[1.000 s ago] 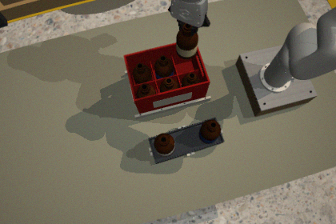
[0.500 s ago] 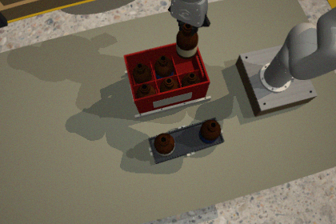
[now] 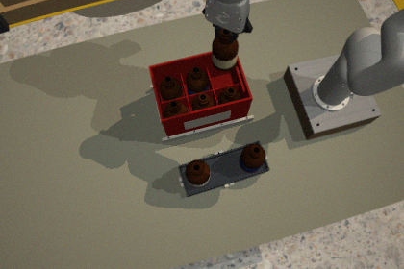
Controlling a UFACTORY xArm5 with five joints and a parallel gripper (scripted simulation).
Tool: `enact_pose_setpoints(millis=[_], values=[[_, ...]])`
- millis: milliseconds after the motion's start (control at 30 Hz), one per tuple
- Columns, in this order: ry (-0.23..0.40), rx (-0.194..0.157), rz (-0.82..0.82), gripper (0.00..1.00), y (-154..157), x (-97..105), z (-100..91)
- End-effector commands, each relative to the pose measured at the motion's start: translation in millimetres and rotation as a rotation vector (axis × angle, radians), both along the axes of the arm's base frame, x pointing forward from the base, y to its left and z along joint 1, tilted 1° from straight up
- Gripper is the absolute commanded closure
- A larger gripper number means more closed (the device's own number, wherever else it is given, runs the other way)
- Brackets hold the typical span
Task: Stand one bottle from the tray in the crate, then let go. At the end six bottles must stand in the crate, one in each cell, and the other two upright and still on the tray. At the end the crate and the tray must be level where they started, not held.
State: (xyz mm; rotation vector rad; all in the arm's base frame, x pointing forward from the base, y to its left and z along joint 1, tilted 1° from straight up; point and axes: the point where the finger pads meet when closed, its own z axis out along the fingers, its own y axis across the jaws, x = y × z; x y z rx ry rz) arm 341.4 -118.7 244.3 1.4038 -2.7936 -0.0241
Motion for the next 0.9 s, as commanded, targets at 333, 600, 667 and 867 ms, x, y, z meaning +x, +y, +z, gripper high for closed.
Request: enact_pose_setpoints(millis=[333,600,667,867], values=[[-0.004,-0.001,0.000,1.00,-1,1,-8.3],[-0.004,-0.001,0.000,1.00,-1,1,-16.6],[-0.004,-0.001,0.000,1.00,-1,1,-17.8],[-0.004,-0.001,0.000,1.00,-2,0,-24.7]])
